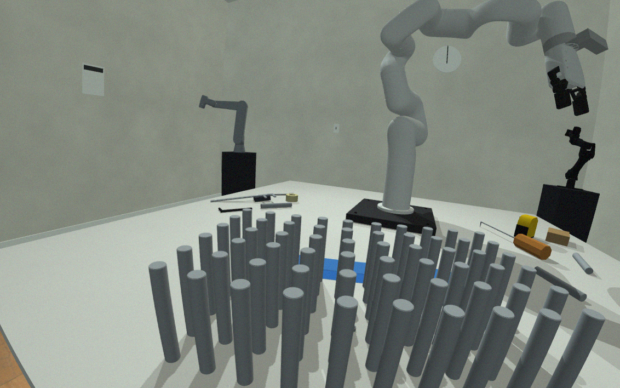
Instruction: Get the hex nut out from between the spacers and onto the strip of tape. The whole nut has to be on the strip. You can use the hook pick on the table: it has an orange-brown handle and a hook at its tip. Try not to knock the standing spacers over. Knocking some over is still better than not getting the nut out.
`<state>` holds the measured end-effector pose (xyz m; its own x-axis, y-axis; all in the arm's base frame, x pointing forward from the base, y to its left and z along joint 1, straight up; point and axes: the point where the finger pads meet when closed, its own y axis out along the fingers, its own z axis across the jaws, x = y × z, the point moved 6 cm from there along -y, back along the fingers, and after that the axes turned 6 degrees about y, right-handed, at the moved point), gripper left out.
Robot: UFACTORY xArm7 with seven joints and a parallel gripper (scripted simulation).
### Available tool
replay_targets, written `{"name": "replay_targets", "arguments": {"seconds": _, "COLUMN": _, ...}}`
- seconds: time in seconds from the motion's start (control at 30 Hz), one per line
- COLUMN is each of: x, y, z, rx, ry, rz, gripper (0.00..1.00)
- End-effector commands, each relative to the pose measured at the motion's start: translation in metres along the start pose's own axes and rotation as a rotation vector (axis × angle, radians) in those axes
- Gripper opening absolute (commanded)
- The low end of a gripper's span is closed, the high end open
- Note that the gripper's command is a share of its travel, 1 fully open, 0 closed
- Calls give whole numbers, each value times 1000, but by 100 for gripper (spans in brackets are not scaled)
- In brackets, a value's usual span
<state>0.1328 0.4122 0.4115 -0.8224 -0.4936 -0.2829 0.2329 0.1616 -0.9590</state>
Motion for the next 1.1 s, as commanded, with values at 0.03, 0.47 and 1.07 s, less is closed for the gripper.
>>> {"name": "replay_targets", "arguments": {"seconds": 0.03, "x": -1, "y": -2, "z": 0, "rx": -3, "ry": 1, "rz": 4, "gripper": 100}}
{"name": "replay_targets", "arguments": {"seconds": 0.47, "x": 30, "y": 158, "z": 26, "rx": 34, "ry": 166, "rz": -227, "gripper": 100}}
{"name": "replay_targets", "arguments": {"seconds": 1.07, "x": 56, "y": 224, "z": 46, "rx": 53, "ry": 224, "rz": -280, "gripper": 100}}
